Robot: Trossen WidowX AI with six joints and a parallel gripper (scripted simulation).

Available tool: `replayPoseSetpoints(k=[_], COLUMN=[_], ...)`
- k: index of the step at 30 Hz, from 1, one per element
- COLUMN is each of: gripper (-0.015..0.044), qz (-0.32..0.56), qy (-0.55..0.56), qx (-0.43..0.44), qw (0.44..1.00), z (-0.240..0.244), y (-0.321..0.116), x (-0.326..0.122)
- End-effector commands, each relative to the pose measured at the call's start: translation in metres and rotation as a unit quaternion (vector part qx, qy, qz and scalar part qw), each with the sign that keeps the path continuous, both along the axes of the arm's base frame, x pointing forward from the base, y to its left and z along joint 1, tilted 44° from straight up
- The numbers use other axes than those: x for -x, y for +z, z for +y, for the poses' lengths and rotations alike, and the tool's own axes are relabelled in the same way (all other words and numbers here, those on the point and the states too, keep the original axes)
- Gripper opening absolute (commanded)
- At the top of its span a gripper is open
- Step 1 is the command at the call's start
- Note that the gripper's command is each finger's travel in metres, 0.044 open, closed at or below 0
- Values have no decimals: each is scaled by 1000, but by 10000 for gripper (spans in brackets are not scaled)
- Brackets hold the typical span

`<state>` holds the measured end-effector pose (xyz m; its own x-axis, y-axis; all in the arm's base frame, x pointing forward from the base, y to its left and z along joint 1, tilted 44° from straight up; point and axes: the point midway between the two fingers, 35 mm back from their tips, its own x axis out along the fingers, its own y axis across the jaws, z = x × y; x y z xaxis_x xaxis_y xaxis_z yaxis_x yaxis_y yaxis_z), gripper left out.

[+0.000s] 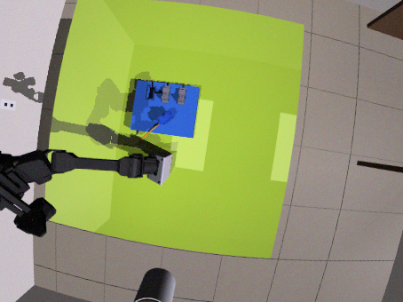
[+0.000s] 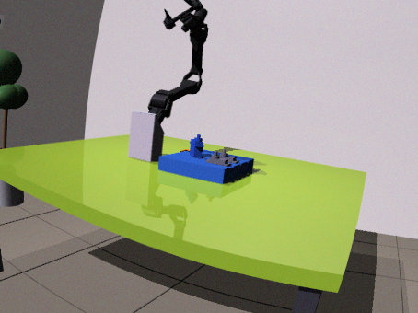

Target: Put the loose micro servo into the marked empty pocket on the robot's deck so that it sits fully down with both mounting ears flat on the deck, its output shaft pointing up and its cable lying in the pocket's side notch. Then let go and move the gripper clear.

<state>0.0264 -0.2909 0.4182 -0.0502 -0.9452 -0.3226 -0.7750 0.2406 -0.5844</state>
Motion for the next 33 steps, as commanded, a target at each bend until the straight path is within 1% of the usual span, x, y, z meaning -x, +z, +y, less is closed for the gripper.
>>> replayPoseSetpoints(k=[1,5,13,17,24,33], gripper=[440,440,440,440,440,440], qz=[15,30,43,57,85,120], qy=[40,88,137,177,258,364], qx=[-40,-82,-128,-162,-228,-311], qw=[998,992,981,969,935,869], z=[-8,-14,-16,-15,-4,26], y=[-25,-52,-82,-105,-151,-210], x=[-19,-42,-69,-87,-123,-164])
